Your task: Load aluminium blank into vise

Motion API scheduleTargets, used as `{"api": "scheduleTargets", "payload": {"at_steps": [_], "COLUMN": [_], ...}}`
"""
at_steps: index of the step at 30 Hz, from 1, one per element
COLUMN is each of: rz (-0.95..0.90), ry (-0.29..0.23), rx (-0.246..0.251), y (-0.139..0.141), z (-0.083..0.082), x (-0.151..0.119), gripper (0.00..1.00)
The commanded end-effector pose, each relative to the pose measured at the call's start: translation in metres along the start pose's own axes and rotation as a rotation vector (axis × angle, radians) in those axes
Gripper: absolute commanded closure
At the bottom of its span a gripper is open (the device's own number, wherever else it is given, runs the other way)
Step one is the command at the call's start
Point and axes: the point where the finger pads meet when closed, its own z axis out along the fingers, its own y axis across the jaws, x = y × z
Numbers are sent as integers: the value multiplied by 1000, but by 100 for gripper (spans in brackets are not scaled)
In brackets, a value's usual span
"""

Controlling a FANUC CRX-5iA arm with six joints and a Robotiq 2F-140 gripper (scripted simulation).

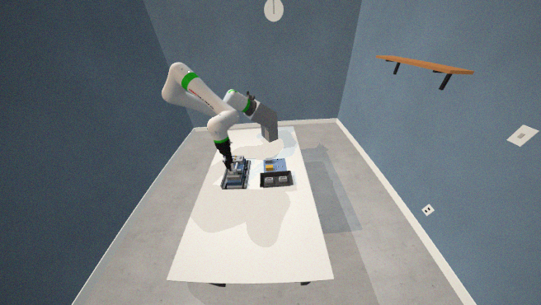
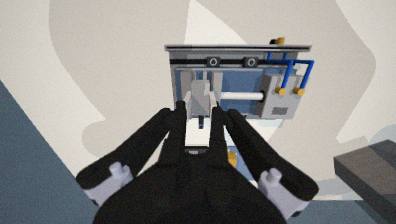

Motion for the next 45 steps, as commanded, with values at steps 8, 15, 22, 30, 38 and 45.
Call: {"api": "scheduleTargets", "payload": {"at_steps": [8, 15, 22, 30, 38, 45], "rz": [0, 0, 0, 0, 0, 0], "ry": [0, 0, 0, 0, 0, 0], "rx": [0, 0, 0, 0, 0, 0], "y": [0, 0, 0, 0, 0, 0], "z": [3, 5, 6, 7, 7, 7], "x": [0, 0, 0, 0, 0, 0], "gripper": [100, 100, 100, 100, 100, 100]}}
